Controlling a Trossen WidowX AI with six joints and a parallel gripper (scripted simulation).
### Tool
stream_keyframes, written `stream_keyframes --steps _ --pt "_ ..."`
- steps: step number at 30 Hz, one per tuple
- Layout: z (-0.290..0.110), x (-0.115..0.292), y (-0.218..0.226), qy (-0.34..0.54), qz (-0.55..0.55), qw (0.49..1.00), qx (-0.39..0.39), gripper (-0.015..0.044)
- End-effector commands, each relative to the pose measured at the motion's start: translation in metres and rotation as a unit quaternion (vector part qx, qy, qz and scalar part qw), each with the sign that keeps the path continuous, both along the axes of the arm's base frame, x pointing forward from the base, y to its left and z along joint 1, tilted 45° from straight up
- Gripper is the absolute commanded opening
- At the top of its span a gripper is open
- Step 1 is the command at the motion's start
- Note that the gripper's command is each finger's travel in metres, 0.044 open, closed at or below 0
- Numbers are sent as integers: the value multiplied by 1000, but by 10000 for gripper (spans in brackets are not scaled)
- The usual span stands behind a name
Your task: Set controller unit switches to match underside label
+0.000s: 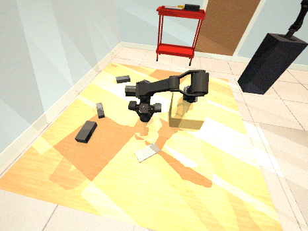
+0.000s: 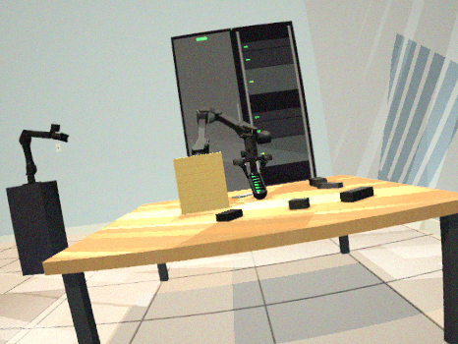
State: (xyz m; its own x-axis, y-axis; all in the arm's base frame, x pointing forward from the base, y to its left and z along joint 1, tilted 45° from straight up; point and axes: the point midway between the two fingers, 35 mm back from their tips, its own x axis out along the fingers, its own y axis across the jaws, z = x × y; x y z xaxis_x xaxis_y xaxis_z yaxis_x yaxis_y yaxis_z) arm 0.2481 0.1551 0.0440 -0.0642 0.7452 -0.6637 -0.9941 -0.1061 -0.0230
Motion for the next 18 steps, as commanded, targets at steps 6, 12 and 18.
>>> stream_keyframes --steps 6,12,18 --pt "-4 1 -9 1 0 1000 6 335" --pt "-5 1 -13 2 0 1000 12 335" --pt "-7 2 -18 2 0 1000 18 335"
